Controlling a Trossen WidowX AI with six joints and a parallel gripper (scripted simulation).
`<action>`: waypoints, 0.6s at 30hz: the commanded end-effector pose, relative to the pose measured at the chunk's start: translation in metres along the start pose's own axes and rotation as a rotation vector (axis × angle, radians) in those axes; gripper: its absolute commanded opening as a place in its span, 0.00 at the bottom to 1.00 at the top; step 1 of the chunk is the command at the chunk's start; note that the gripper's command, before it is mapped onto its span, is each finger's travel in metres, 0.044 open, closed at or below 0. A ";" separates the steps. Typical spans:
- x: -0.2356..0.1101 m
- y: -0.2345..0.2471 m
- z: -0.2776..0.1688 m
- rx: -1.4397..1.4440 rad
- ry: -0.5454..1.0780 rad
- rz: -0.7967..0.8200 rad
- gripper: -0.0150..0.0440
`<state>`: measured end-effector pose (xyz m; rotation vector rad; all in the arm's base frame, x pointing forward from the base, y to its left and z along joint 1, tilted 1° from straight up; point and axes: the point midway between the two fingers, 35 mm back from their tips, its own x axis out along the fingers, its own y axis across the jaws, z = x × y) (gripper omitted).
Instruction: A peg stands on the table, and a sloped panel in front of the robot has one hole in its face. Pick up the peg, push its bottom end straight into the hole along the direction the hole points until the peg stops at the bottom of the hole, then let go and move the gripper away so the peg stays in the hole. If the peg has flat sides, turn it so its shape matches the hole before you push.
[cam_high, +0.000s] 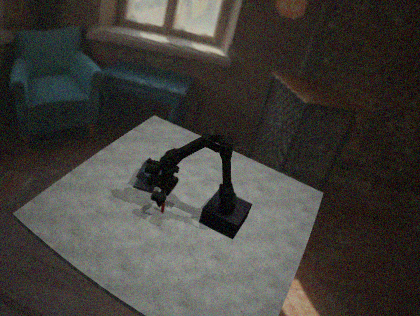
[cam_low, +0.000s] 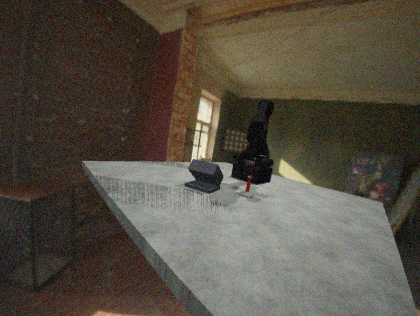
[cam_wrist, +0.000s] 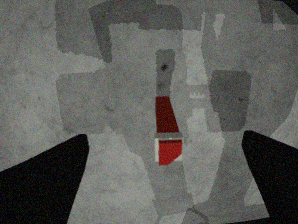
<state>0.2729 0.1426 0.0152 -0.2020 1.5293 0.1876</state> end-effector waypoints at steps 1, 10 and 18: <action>0.010 0.000 -0.002 -0.004 0.008 0.001 1.00; 0.024 0.000 -0.003 -0.004 0.008 0.001 1.00; 0.036 0.000 -0.004 -0.004 0.009 0.001 1.00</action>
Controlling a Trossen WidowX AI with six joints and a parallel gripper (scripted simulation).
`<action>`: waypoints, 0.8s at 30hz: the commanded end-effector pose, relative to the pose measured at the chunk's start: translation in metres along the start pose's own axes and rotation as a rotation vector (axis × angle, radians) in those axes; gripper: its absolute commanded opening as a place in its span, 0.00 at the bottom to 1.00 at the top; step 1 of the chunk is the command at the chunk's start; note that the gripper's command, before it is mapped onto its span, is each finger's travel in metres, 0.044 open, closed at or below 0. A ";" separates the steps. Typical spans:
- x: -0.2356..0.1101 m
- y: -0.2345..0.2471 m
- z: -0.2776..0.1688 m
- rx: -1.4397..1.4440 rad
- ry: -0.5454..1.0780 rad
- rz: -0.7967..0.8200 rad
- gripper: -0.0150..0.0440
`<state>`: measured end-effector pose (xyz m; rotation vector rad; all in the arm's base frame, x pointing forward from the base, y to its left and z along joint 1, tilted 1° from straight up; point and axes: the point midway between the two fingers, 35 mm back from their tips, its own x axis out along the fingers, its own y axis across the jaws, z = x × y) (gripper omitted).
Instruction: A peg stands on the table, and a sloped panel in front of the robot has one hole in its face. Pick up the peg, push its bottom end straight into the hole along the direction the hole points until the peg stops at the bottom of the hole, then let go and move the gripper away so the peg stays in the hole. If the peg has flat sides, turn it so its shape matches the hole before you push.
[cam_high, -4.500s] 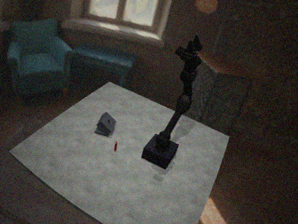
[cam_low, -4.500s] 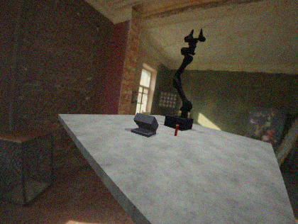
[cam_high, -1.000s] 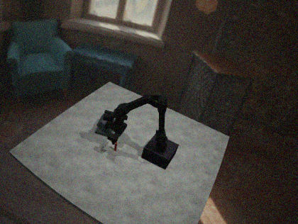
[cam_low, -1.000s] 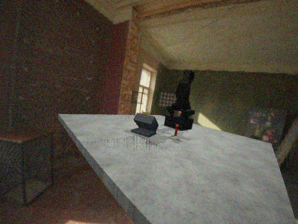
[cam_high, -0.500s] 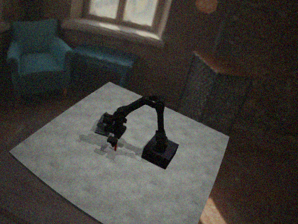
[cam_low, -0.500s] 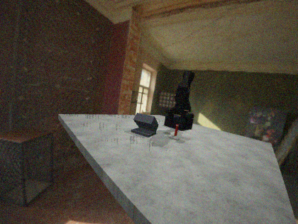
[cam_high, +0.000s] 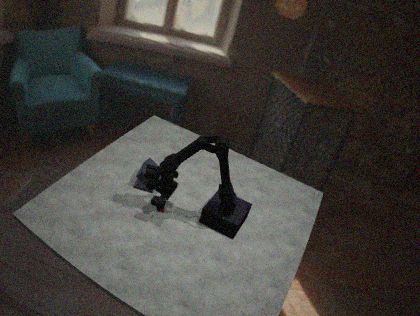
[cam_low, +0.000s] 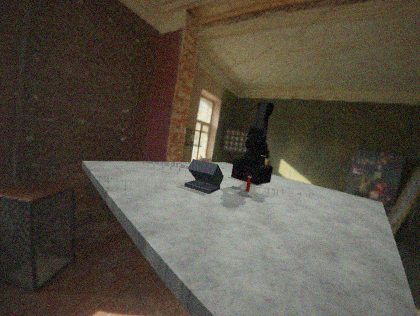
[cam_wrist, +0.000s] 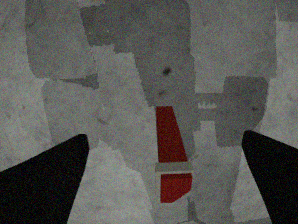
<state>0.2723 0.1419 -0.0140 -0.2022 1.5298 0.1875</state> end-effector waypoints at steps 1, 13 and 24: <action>0.008 0.000 -0.003 -0.004 0.008 0.001 1.00; 0.005 0.000 -0.001 0.000 0.003 -0.001 0.60; 0.005 0.000 -0.001 0.000 0.003 -0.001 0.25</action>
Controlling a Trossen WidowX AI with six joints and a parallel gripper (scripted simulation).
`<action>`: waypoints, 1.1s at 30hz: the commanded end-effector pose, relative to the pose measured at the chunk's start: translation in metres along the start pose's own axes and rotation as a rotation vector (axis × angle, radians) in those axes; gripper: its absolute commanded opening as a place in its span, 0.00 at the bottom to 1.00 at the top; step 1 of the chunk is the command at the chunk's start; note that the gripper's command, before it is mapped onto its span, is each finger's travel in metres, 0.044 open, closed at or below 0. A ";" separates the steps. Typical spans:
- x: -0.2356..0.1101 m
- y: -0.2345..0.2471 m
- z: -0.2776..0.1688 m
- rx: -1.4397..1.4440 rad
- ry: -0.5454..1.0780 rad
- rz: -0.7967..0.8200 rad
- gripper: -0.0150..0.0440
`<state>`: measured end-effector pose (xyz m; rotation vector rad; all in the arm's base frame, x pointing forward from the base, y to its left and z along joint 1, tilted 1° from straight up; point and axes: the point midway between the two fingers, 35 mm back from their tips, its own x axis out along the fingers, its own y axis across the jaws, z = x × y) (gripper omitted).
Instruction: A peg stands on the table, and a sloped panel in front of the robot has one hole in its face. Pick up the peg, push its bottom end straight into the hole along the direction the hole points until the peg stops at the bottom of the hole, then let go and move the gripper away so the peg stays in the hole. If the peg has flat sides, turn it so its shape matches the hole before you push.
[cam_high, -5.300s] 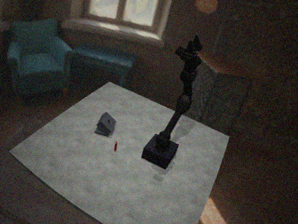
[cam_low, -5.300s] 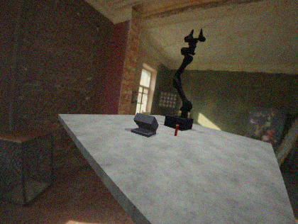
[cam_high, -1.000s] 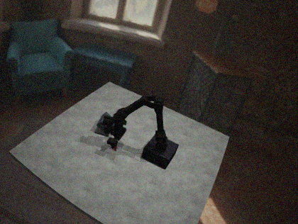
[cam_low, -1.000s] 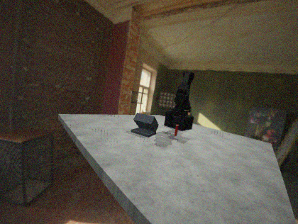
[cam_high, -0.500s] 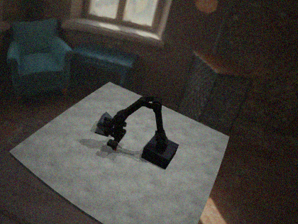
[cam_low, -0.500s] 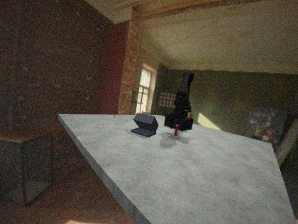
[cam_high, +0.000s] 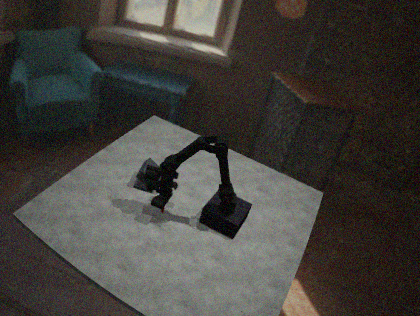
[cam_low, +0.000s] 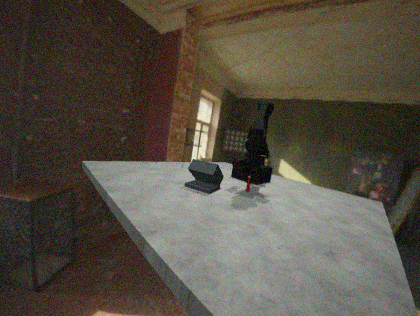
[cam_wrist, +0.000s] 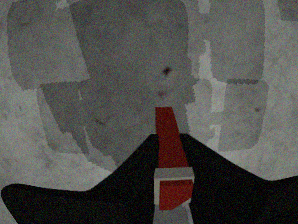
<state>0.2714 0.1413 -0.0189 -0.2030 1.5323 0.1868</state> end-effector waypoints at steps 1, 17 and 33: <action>0.000 0.000 0.000 0.000 0.000 0.000 0.25; -0.052 0.000 0.003 -0.002 0.003 0.001 0.25; -0.081 -0.006 0.008 -0.006 -0.014 0.020 0.25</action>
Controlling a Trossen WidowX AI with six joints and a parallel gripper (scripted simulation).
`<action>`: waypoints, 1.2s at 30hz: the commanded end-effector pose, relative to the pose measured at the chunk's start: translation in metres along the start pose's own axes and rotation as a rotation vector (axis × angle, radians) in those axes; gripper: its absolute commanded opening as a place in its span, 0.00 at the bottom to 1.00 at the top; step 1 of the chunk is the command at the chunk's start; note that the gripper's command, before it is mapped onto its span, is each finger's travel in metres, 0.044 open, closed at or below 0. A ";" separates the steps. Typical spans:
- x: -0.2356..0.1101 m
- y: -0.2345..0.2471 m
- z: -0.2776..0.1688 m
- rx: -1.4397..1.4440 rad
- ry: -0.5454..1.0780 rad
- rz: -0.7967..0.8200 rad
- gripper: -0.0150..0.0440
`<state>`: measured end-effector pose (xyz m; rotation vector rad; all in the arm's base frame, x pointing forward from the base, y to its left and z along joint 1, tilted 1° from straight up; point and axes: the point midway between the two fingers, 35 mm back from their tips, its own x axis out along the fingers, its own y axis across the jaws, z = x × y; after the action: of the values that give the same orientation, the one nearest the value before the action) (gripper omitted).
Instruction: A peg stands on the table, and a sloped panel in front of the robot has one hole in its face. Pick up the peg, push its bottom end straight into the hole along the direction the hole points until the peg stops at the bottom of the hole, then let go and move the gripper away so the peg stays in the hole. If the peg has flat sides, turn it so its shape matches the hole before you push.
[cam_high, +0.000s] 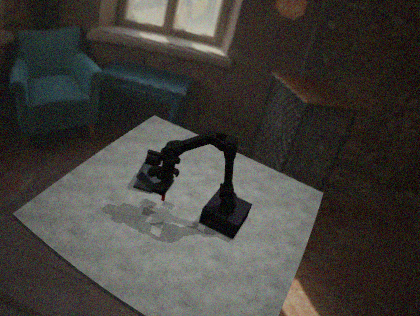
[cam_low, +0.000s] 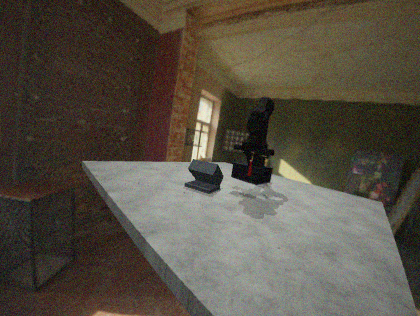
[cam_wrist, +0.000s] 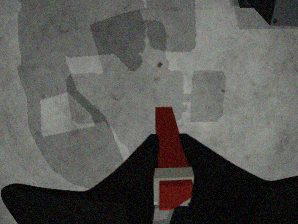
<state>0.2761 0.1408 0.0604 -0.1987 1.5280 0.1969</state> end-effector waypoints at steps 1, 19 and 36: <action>-0.003 -0.004 0.002 -0.003 -0.013 0.014 0.25; -0.009 -0.024 0.012 -0.014 -0.082 0.064 0.25; -0.015 -0.044 0.020 -0.027 -0.157 0.098 0.25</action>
<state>0.3047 0.1067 0.0759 -0.1298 1.3946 0.2925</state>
